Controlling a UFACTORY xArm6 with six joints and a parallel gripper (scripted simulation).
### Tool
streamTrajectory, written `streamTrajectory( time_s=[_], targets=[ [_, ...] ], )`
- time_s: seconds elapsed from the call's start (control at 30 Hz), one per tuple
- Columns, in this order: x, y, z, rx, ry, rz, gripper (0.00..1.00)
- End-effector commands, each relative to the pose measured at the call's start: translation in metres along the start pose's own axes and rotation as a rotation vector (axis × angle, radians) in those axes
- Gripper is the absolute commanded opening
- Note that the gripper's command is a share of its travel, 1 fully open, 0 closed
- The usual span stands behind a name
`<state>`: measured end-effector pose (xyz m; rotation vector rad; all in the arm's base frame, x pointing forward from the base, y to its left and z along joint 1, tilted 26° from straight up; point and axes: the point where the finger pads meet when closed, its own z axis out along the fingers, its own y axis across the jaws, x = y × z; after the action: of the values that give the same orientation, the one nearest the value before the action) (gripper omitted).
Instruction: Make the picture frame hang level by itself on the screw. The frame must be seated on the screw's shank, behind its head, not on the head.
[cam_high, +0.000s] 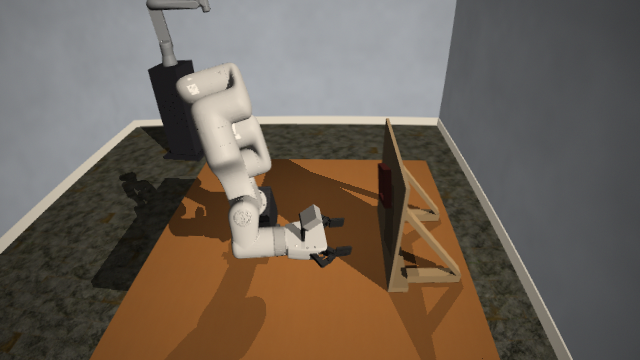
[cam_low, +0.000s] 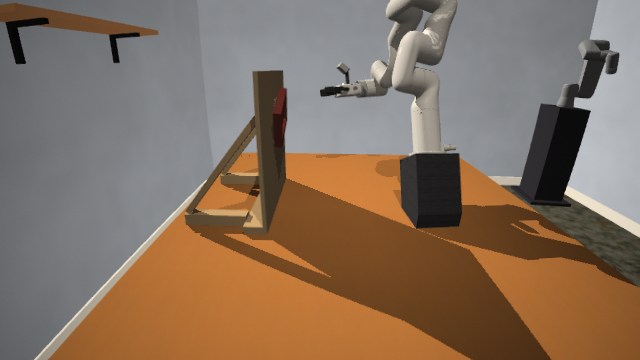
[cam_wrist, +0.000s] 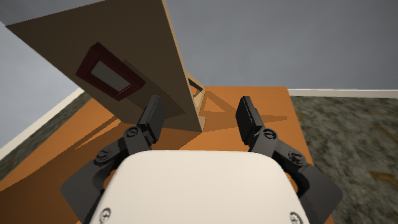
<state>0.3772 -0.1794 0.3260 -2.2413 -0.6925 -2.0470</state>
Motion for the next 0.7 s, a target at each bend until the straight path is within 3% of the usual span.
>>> streamTrajectory(
  time_s=[0.0, 0.67],
  targets=[
    [0.01, -0.017, 0.046, -0.011, 0.133, 0.142, 1.0],
    [0.016, -0.07, 0.105, -0.01, 0.31, 0.503, 1.0]
  ],
)
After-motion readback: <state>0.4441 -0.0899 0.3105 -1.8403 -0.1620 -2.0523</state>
